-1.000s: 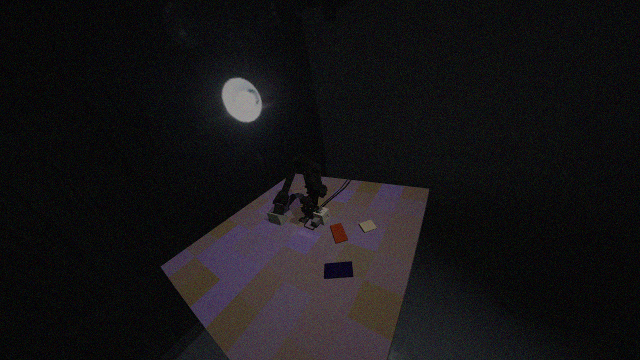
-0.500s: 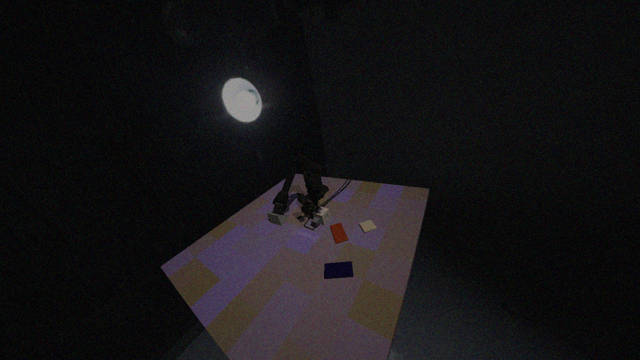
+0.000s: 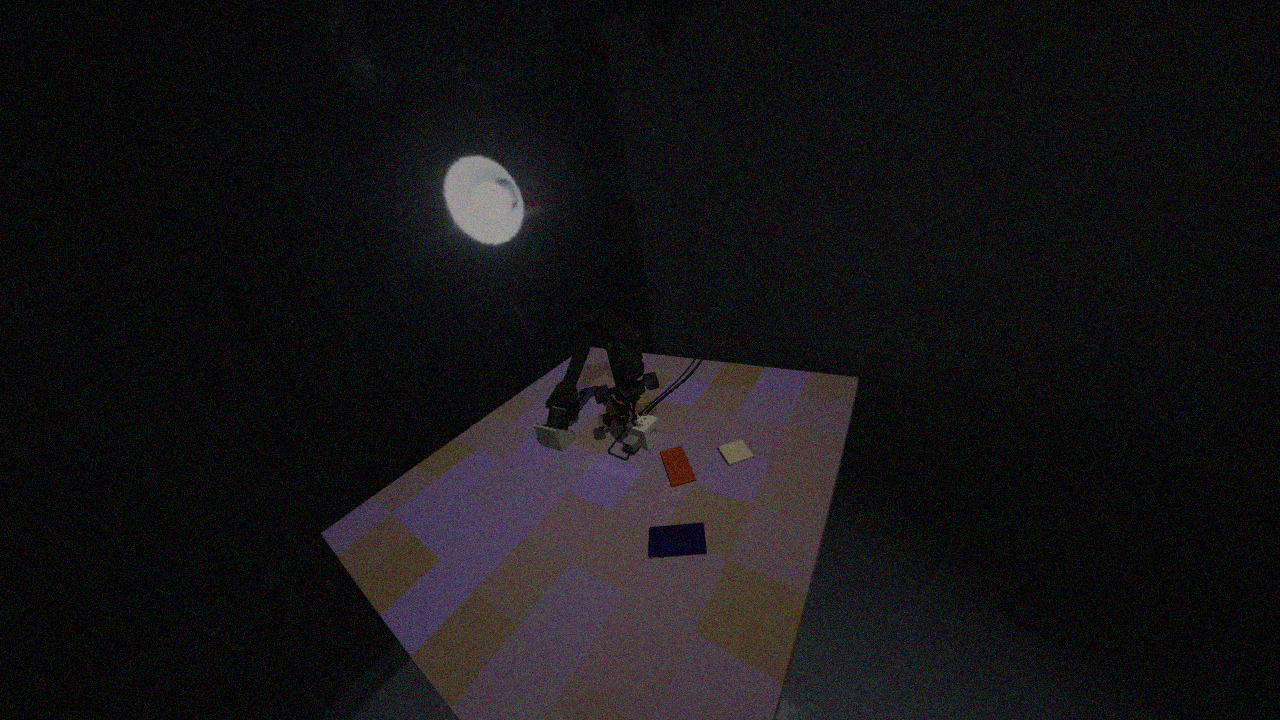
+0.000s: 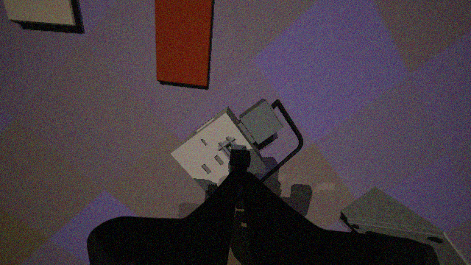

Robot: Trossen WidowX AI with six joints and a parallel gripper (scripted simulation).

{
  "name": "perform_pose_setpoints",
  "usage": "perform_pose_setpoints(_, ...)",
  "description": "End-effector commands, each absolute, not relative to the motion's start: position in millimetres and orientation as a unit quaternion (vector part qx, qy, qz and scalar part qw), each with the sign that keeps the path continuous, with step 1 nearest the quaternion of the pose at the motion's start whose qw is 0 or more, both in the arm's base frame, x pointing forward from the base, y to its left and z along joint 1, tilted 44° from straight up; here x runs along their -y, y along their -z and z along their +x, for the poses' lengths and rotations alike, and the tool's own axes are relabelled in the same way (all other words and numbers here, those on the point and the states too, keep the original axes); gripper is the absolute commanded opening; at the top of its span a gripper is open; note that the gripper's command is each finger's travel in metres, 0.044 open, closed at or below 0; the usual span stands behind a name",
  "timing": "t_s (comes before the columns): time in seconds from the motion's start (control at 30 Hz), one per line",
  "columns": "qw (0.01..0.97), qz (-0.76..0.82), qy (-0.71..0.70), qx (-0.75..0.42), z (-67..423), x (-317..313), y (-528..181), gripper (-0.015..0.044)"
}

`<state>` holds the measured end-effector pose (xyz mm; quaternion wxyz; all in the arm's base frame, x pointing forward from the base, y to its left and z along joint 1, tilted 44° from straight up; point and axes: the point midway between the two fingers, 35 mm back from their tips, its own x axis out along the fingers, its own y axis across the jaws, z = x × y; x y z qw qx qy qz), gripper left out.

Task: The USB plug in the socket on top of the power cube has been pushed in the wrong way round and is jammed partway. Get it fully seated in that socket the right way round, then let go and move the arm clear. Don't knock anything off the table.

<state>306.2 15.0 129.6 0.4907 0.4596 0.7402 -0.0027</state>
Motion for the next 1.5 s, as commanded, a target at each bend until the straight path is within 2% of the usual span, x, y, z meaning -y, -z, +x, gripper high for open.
perform_pose_setpoints(0.0, 0.466, 0.484, 0.042, -0.739, 306.4, -15.4, -129.3, 0.0000)
perform_pose_setpoints(0.9, 0.271, 0.615, 0.293, -0.680, 306.3, -15.4, -129.3, 0.0000)
perform_pose_setpoints(1.47, 0.267, 0.617, 0.297, -0.678, 306.4, -15.4, -129.6, 0.0000)
